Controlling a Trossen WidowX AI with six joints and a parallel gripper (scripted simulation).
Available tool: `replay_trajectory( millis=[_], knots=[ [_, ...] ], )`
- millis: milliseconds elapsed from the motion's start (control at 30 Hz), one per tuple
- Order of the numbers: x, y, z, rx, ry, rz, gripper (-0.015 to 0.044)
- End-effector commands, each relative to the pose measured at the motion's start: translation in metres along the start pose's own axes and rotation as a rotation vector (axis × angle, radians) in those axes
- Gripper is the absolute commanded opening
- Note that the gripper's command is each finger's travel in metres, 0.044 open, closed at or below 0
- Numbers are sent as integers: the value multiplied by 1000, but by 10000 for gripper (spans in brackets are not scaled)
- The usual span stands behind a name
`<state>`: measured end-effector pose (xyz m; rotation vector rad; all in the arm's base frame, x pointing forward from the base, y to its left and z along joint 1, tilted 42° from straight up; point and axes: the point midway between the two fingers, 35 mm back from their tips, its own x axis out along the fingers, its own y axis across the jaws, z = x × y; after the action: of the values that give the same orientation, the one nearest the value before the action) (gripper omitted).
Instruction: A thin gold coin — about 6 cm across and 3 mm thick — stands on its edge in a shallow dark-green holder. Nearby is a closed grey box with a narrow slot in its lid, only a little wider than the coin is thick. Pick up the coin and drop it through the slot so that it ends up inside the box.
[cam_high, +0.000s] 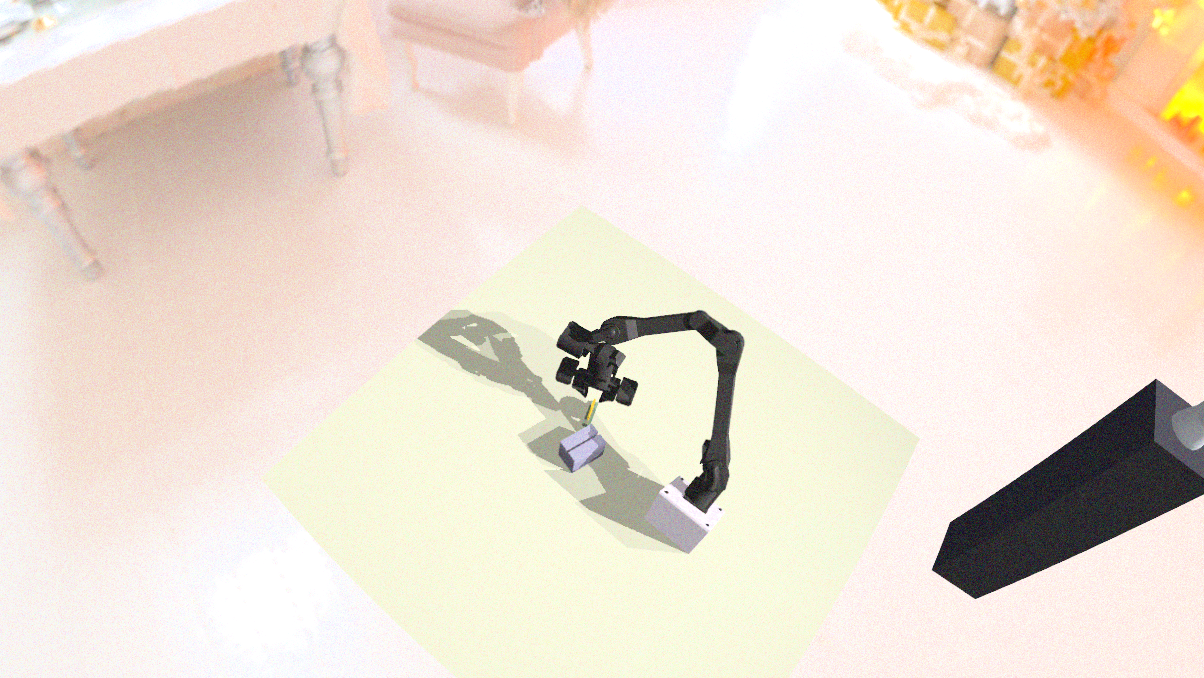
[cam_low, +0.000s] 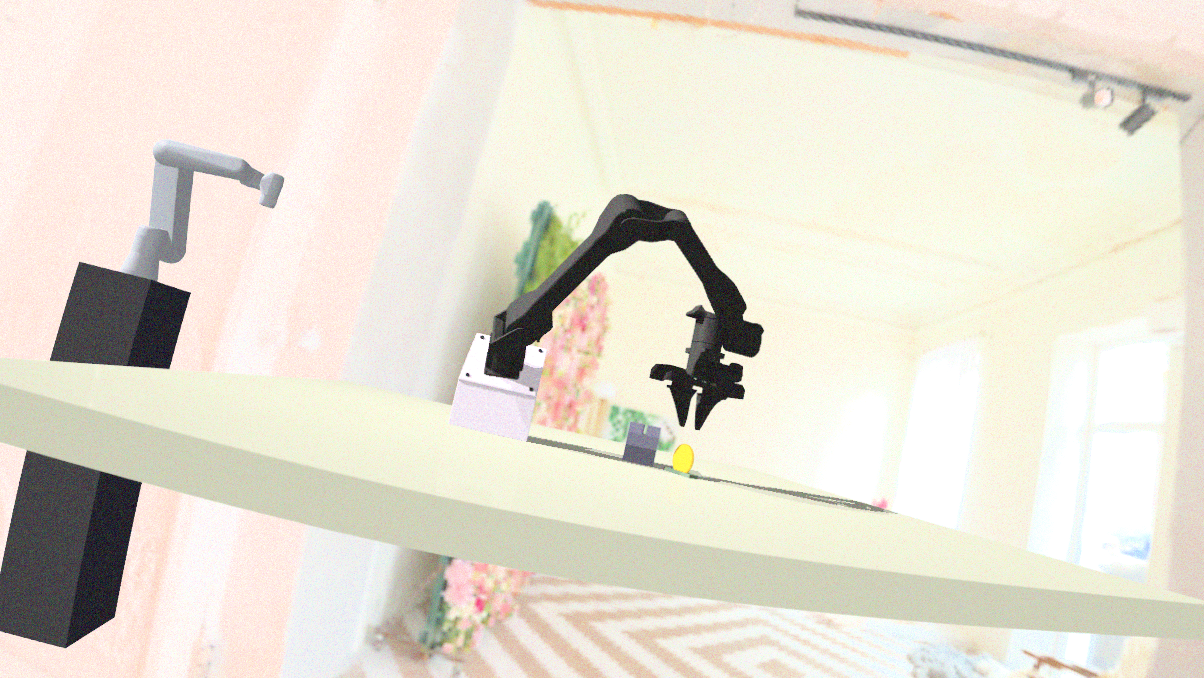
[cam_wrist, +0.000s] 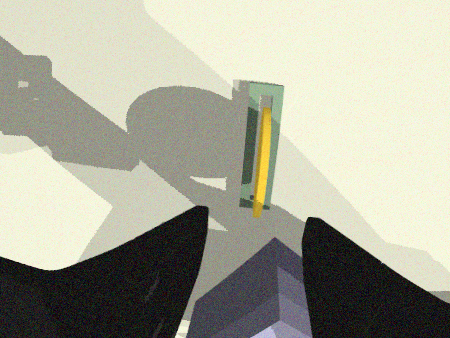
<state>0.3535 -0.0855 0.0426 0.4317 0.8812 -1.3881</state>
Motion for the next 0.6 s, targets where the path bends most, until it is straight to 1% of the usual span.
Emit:
replay_trajectory(
  millis=[0,167,567],
  knots=[
    [13,-2,0,-10,-6,-6,161],
    [15,-2,1,-10,-6,-6,161],
    [35,-1,1,-10,-6,-6,161]
  ],
)
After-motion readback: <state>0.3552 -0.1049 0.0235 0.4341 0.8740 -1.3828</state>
